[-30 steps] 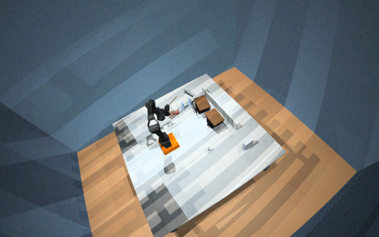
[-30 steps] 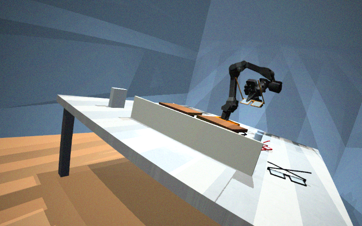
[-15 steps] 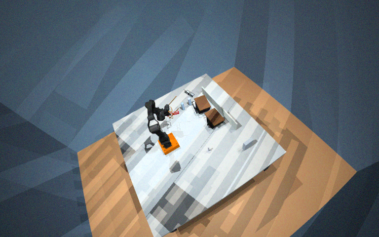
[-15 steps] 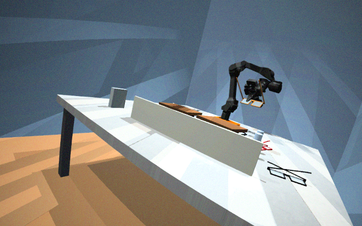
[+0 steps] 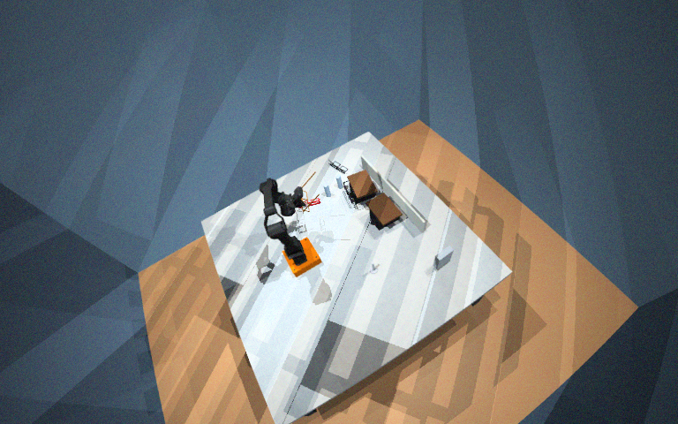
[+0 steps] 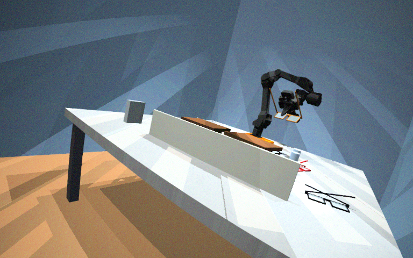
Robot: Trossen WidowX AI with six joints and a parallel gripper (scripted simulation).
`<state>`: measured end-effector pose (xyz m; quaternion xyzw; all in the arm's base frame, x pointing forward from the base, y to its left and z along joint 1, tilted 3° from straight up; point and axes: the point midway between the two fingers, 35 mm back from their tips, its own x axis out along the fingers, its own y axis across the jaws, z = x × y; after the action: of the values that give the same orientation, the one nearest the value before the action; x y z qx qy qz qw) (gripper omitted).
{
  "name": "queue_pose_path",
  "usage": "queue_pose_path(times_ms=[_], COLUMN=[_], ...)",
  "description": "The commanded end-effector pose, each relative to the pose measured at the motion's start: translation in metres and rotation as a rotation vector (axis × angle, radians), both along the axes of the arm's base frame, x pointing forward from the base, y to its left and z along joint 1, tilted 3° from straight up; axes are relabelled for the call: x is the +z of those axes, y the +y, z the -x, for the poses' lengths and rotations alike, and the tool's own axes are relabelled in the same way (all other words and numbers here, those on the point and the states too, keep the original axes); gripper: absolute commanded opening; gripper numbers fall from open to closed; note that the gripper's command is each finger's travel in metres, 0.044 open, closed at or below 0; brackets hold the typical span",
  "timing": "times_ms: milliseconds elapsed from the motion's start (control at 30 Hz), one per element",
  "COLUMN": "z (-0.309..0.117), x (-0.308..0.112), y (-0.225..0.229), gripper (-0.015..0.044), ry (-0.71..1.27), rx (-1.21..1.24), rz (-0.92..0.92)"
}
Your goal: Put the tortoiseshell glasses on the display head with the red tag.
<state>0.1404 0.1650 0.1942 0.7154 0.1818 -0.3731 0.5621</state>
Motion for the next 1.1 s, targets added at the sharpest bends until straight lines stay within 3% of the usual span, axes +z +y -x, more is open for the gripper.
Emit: queue_pose_path(times_ms=[0,1067], z=[0.0,-0.045], x=[-0.001,-0.029], y=[0.0,-0.036], gripper=[0.0,0.0], ry=[0.002,-0.12], rx=[-0.021,-1.272], rz=[-0.015,-0.697])
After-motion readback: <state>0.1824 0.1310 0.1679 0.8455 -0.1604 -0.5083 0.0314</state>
